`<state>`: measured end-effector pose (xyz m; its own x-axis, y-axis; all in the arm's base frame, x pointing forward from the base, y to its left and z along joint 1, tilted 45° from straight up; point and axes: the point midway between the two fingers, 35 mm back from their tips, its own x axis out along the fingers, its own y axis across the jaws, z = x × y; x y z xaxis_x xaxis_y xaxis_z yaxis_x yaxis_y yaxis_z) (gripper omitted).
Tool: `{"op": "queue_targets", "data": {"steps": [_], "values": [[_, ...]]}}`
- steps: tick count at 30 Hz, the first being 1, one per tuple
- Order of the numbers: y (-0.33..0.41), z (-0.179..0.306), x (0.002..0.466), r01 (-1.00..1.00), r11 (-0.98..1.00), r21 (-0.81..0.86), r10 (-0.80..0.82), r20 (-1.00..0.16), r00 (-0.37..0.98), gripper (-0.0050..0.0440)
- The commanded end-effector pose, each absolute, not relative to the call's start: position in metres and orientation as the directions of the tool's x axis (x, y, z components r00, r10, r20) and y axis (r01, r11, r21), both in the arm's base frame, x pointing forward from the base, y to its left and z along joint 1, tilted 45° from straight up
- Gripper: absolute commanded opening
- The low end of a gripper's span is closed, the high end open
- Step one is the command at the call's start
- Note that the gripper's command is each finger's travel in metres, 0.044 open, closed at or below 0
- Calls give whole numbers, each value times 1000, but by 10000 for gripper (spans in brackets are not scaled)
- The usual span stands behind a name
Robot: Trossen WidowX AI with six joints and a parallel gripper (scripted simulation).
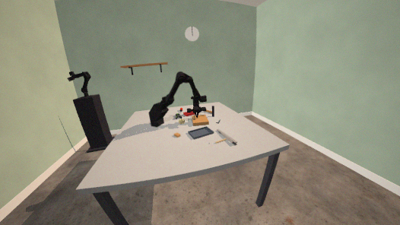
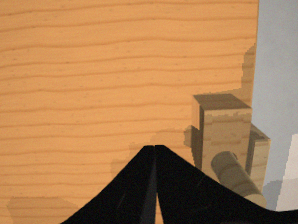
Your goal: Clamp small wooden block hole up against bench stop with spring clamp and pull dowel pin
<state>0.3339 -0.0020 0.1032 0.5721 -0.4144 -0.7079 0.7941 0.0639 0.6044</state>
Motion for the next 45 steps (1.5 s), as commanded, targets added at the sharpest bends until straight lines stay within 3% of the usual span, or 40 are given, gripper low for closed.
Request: {"op": "queue_targets", "data": {"steps": [1,23,45], "values": [[-2,103,334,794,64,604,-414,-708,572,0],[24,145,300,801,66,595,-417,-713,563,0],[21,144,305,800,67,596,-419,-711,564,0]]}}
